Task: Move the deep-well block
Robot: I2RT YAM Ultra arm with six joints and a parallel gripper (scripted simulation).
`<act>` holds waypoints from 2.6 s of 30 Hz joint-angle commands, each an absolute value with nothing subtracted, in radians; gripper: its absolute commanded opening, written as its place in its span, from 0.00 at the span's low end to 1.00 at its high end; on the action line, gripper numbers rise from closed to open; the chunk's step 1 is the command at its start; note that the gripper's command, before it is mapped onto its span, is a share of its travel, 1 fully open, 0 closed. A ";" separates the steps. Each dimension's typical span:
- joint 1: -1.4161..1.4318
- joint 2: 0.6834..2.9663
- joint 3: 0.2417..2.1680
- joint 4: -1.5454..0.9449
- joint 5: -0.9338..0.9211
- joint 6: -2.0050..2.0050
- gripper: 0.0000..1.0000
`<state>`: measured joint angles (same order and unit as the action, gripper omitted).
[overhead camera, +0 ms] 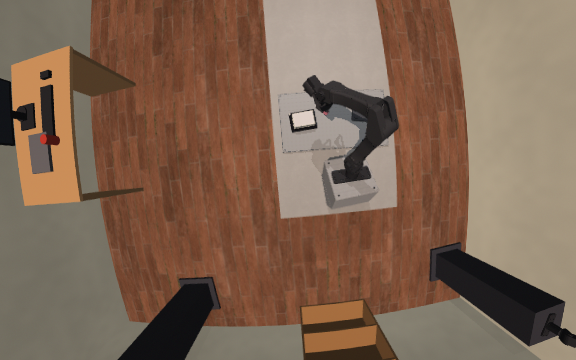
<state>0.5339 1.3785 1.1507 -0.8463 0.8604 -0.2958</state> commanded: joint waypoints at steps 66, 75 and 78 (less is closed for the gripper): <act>0.583 1.687 1.208 -0.620 0.257 -1.084 1.00; 0.582 1.691 1.206 -0.614 0.256 -1.086 1.00; 0.579 1.699 1.204 -0.603 0.255 -1.088 1.00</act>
<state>0.5770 1.7039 1.2011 -0.6098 0.2661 -1.0832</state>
